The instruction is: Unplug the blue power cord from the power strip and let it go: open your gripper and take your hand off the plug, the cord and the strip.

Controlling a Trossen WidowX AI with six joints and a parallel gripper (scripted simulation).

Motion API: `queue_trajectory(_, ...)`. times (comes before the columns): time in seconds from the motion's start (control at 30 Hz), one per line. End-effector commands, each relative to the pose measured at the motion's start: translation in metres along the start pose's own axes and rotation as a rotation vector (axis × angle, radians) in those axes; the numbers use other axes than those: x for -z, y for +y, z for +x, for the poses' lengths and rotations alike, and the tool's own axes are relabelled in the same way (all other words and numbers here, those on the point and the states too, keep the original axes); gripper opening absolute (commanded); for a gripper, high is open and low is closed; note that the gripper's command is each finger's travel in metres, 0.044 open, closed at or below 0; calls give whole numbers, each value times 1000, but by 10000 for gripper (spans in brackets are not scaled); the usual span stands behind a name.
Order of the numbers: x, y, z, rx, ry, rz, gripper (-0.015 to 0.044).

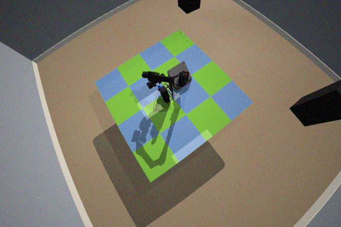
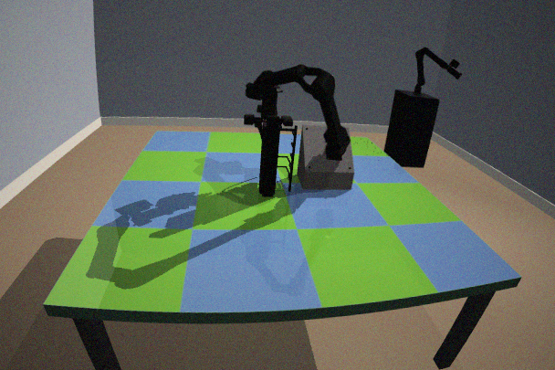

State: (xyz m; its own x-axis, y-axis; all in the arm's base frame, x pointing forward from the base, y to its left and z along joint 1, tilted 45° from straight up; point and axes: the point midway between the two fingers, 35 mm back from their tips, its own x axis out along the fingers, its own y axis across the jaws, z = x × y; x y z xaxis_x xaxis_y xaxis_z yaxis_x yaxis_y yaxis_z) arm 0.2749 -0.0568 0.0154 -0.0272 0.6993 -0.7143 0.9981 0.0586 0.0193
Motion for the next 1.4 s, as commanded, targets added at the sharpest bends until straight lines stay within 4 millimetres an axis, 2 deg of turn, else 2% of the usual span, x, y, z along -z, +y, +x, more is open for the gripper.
queue_trajectory(0.0,7,0,0,-2,4,5,160)
queue_trajectory(0.4,25,-1,0,-2,6,5,160)
queue_trajectory(0.83,26,-1,12,-2,7,5,160)
queue_trajectory(0.97,26,-1,9,1,3,1,55)
queue_trajectory(1.23,26,-1,9,1,3,1,2)
queue_trajectory(1.37,23,-1,9,1,3,1,0)
